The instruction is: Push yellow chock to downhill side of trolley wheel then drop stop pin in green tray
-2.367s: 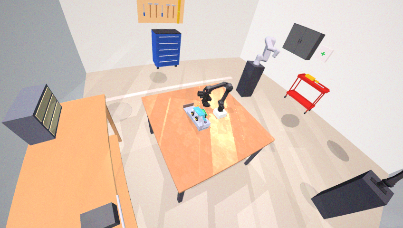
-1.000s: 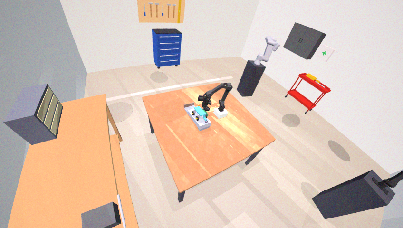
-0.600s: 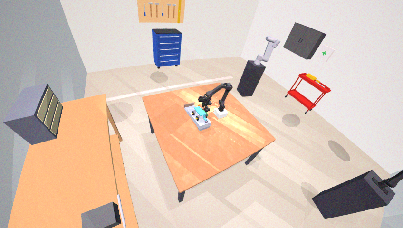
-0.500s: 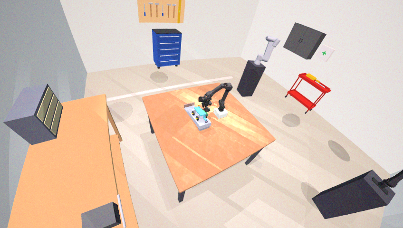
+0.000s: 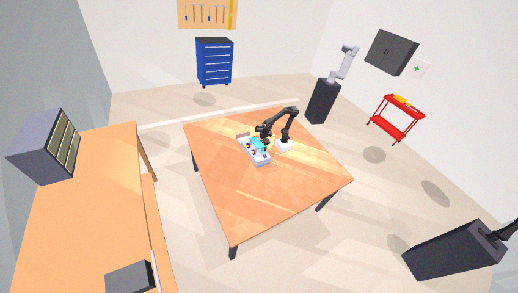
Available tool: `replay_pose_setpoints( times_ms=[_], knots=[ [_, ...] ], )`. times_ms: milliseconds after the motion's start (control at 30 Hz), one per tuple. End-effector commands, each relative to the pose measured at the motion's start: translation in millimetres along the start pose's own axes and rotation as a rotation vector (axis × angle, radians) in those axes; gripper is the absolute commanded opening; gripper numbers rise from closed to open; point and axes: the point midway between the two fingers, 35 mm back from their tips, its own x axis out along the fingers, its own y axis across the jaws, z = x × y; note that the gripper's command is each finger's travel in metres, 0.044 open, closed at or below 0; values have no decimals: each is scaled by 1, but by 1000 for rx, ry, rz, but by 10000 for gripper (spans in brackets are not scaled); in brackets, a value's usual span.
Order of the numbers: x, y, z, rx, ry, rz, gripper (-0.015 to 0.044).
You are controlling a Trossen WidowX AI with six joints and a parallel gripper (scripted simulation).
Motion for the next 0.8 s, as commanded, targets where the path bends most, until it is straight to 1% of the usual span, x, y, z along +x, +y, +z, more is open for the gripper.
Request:
replay_pose_setpoints(
  times_ms=[0, 767],
  knots=[
    [1, -2, 0, 3, 0, 4, 190],
    [7, -16, 0, 3, 0, 3, 190]
  ],
)
